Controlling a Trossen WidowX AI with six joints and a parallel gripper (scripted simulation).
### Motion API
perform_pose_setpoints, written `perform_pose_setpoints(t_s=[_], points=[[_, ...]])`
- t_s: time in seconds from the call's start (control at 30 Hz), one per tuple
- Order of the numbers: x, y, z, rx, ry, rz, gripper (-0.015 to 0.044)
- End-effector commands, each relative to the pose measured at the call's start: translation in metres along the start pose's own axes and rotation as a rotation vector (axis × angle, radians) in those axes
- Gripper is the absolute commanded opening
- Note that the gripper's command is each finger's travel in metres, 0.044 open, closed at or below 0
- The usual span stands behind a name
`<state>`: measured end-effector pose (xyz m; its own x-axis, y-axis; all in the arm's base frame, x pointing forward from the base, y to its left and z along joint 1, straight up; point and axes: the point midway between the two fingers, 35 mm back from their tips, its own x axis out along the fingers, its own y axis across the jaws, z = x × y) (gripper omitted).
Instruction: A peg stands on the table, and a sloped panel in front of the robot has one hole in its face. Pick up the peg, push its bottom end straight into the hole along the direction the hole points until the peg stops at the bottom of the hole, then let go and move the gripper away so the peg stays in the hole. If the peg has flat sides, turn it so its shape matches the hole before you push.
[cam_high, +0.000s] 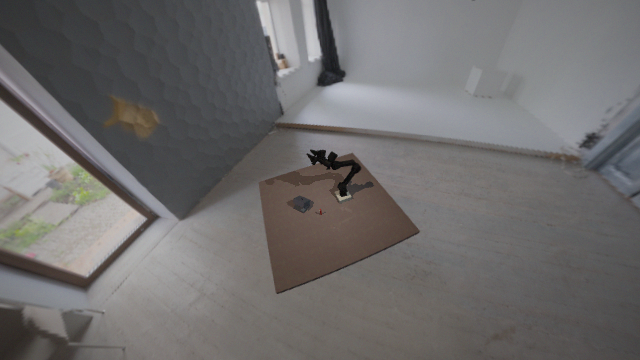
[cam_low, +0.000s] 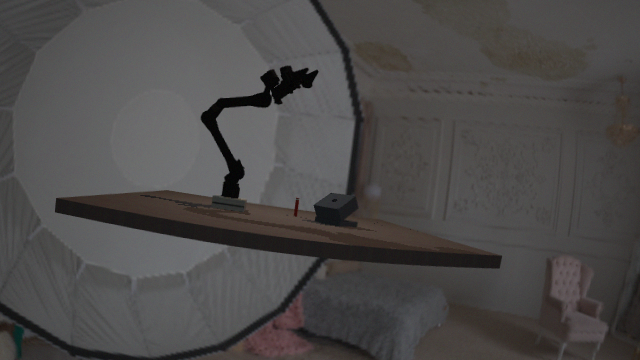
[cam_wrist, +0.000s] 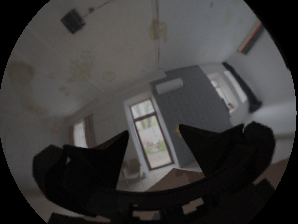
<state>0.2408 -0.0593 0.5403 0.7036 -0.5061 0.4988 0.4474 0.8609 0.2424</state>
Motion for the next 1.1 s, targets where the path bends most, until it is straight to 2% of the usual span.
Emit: perform_pose_setpoints(t_s=[0.0,0.03,0.53,1.07], points=[[0.0,0.001,-0.001,-0.006,0.003,0.002,0.0426],[0.001,0.003,-0.004,-0.024,0.013,0.009,0.044],[0.001,0.058,-0.097,-0.552,0.258,0.269,0.044],[-0.031,0.103,-0.193,-1.077,0.425,0.663,0.044]])
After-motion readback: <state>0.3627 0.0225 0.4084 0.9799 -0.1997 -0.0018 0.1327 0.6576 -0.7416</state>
